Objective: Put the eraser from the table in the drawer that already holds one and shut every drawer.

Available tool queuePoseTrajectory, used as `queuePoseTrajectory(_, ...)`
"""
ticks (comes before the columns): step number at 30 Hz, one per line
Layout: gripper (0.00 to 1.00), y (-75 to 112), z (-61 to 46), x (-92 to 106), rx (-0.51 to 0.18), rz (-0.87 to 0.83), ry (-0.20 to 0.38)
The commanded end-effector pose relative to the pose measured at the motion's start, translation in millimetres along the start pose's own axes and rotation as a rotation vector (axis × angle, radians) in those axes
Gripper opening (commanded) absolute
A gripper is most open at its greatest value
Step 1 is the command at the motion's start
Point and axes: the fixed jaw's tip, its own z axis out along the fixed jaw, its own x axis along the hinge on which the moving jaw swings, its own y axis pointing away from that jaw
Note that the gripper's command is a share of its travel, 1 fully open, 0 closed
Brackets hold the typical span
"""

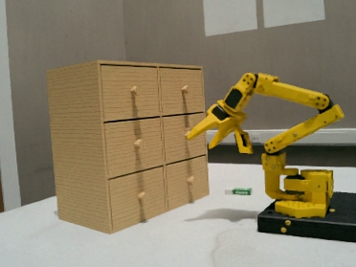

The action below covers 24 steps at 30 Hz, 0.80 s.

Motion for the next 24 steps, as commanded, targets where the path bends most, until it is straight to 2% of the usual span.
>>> queuePoseTrajectory(1, 0.50, -3.4, -2.4, 4.9, 0.015, -0.110, 0.027)
queuePoseTrajectory(10, 0.50, -4.5, -2.4, 5.9, 0.016, -0.278, 0.027)
queuePoseTrajectory(24, 0.50, -4.5, -2.4, 5.9, 0.016, -0.278, 0.027)
